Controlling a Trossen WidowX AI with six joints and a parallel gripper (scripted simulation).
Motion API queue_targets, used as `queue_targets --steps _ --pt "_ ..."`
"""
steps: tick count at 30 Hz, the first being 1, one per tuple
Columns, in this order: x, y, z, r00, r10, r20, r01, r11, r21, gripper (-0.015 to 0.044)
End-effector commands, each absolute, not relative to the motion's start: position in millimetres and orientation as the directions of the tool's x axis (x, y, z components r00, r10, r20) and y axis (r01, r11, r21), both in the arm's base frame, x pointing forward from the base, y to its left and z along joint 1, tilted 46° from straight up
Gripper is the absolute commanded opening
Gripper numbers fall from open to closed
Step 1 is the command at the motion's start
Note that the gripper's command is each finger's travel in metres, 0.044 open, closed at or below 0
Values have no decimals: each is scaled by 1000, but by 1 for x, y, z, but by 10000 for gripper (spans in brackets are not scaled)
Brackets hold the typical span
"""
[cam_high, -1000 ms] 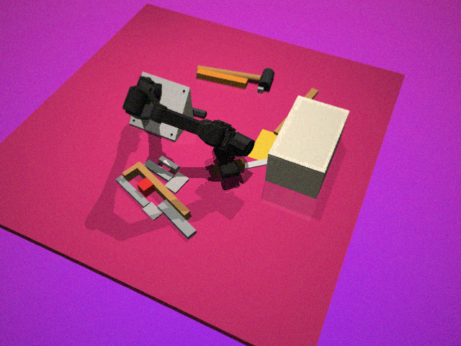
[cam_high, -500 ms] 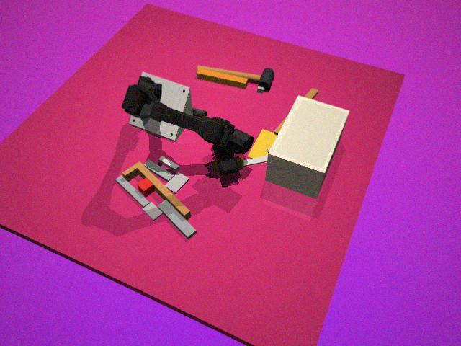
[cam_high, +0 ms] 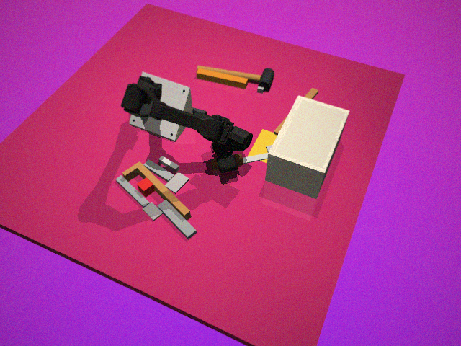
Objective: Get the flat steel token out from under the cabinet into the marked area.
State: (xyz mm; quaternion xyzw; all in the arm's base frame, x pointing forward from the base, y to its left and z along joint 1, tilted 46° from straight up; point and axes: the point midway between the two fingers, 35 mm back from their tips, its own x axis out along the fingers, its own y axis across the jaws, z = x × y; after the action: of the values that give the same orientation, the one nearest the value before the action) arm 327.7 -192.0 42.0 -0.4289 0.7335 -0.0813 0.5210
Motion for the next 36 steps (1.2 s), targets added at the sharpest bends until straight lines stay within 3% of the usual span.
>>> queue_targets --steps 1,36 --pt "322 -192 42 -97 -711 -697 -553 620 -556 0" --pt "283 -210 65 -98 -711 -696 -554 620 -555 0"
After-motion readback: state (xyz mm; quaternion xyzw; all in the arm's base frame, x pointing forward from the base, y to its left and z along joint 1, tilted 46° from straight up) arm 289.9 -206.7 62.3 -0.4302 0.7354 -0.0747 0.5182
